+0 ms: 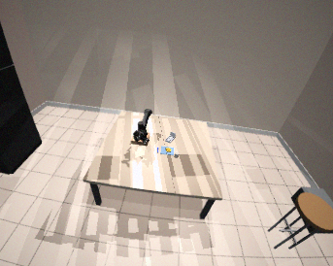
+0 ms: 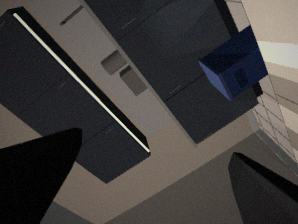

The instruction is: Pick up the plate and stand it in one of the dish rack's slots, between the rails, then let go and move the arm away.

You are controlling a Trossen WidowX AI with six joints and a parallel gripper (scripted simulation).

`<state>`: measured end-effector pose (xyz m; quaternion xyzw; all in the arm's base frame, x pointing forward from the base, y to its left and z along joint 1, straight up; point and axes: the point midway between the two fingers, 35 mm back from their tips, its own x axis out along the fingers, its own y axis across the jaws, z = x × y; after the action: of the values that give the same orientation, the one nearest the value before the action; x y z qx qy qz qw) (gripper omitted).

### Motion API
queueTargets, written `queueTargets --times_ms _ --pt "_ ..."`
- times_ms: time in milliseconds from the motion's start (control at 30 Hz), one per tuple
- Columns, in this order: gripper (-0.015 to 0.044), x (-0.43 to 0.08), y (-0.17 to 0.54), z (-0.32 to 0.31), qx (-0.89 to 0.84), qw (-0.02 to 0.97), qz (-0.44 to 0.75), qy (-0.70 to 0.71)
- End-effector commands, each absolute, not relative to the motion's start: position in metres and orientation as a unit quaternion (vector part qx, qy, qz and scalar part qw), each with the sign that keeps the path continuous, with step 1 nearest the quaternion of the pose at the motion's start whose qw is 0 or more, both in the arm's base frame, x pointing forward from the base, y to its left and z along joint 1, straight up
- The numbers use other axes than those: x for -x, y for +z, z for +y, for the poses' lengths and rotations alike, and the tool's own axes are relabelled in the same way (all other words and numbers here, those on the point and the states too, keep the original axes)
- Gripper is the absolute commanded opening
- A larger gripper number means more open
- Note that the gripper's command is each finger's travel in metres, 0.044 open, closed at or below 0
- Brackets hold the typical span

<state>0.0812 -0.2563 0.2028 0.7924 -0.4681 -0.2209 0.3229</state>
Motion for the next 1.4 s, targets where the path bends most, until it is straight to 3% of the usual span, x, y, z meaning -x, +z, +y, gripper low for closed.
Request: queueTargets --times_ms 0,1367 --pt "0.04 -0.082 0.203 -0.256 -0.792 0.324 -0.467 -0.222" --pt "0.04 -0.193 0.162 -0.249 -0.714 0.559 -0.084 -0.413"
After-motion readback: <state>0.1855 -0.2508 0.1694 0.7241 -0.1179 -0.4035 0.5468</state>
